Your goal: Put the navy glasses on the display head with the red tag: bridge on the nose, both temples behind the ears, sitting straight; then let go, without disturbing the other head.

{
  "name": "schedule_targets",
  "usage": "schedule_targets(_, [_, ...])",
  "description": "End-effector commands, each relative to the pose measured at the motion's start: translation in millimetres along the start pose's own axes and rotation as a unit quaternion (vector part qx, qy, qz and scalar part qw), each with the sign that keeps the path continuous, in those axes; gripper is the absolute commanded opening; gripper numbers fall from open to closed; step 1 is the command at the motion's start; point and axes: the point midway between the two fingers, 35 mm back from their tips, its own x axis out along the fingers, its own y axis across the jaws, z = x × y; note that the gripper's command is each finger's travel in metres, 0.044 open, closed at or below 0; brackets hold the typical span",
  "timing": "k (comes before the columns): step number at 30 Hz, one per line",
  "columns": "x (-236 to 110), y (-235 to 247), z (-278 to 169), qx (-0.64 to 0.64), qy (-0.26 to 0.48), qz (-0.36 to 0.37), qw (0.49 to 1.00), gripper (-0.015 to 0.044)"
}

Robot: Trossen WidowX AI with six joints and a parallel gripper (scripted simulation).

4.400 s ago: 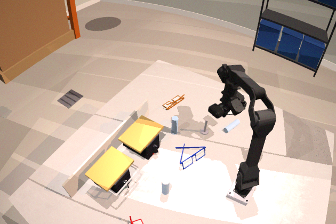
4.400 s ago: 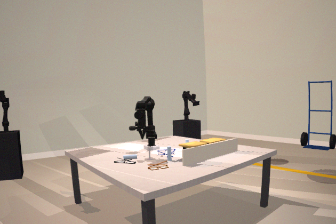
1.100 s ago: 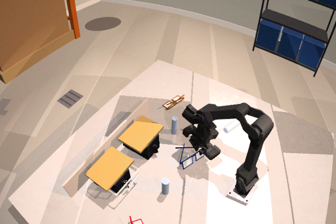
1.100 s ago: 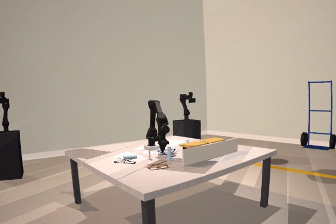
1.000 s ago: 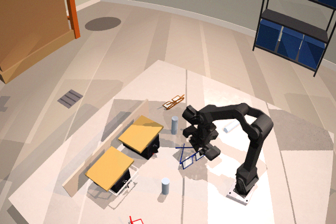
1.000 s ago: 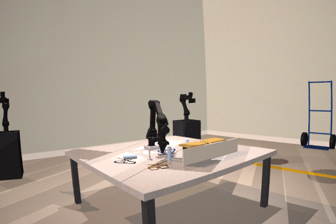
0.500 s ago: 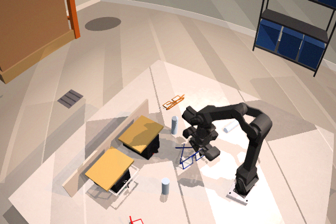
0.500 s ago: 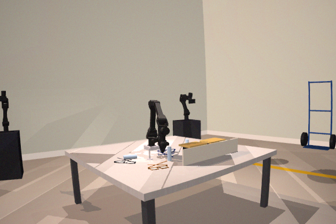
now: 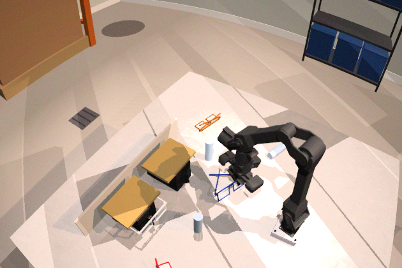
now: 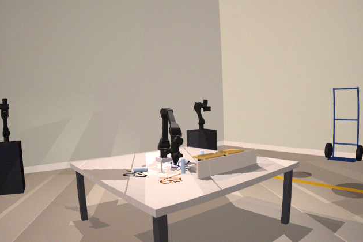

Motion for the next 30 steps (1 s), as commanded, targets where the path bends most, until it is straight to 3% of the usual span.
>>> schedule_targets(1, [0, 0, 0, 0.000, 0.000, -0.001, 1.000, 0.0013])
schedule_targets(12, [-5, 1, 0, 0.000, 0.000, 0.000, 1.000, 0.0000])
schedule_targets(30, [-100, 5, 0, 0.001, 0.003, 0.001, 1.000, 0.0000])
